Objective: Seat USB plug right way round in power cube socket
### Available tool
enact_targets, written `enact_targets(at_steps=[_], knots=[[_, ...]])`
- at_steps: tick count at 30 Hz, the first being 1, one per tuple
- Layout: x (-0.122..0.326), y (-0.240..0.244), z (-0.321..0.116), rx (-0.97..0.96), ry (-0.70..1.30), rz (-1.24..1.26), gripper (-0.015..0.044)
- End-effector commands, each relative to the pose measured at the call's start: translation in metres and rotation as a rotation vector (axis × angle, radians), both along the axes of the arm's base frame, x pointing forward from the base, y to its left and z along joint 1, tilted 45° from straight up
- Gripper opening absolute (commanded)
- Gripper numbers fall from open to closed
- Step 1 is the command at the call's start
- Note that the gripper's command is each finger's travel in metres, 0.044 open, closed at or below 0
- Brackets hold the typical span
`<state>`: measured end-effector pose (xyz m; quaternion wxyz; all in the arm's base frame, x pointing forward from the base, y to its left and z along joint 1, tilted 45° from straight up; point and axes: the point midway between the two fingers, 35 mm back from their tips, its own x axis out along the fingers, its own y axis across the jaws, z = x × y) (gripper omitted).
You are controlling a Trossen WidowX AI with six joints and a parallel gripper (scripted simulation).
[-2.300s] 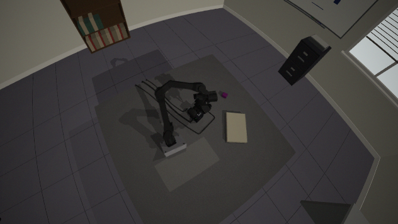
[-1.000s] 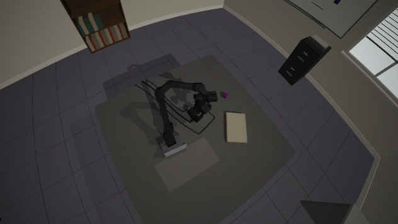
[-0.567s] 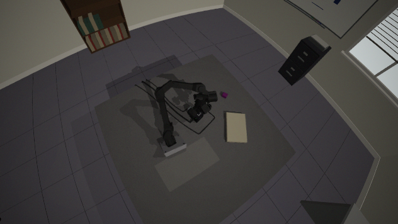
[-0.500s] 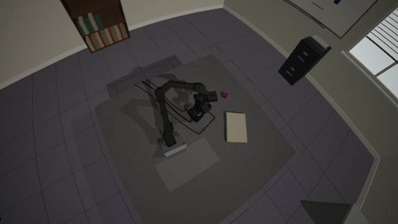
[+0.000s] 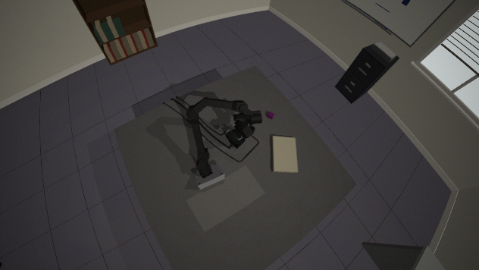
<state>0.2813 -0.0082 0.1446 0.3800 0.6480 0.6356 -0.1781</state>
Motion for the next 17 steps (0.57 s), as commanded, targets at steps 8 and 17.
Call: enact_targets(at_steps=[8, 17], knots=[[-0.0005, -0.0028, 0.0028, 0.000, 0.000, 0.000, 0.0095], [-0.0015, -0.0090, 0.0092, 0.000, 0.000, 0.000, 0.0095]])
